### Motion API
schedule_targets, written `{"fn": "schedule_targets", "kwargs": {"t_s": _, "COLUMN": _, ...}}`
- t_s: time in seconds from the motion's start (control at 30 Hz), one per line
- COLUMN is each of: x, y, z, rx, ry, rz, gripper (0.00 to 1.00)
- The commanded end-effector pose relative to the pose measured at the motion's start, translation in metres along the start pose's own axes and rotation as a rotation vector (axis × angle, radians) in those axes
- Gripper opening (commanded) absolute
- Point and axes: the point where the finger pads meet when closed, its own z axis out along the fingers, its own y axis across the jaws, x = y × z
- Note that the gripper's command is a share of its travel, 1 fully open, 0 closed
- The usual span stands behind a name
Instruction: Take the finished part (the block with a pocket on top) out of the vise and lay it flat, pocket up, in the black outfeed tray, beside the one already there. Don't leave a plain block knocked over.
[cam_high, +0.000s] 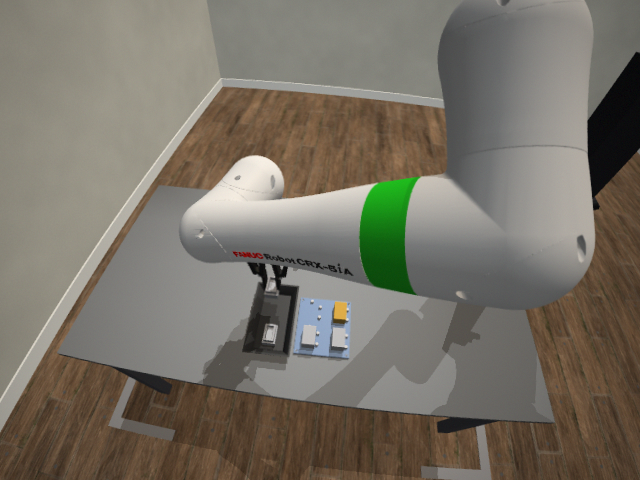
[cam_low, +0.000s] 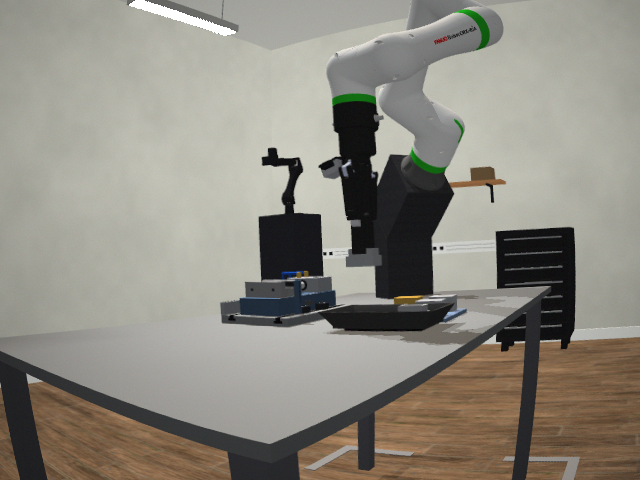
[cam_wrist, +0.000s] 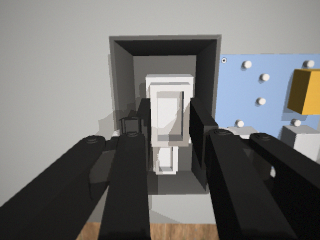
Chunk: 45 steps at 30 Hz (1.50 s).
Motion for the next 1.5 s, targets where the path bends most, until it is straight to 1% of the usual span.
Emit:
{"fn": "schedule_targets", "kwargs": {"t_s": 0.0, "x": 0.0, "y": -0.001, "z": -0.001, "rx": 0.001, "ry": 0.001, "rz": -0.001, "gripper": 0.1}}
{"fn": "schedule_targets", "kwargs": {"t_s": 0.9, "x": 0.0, "y": -0.001, "z": 0.0, "rx": 0.001, "ry": 0.001, "rz": -0.001, "gripper": 0.1}}
{"fn": "schedule_targets", "kwargs": {"t_s": 1.17, "x": 0.0, "y": -0.001, "z": 0.003, "rx": 0.001, "ry": 0.001, "rz": -0.001, "gripper": 0.1}}
{"fn": "schedule_targets", "kwargs": {"t_s": 1.47, "x": 0.0, "y": -0.001, "z": 0.011, "rx": 0.001, "ry": 0.001, "rz": -0.001, "gripper": 0.1}}
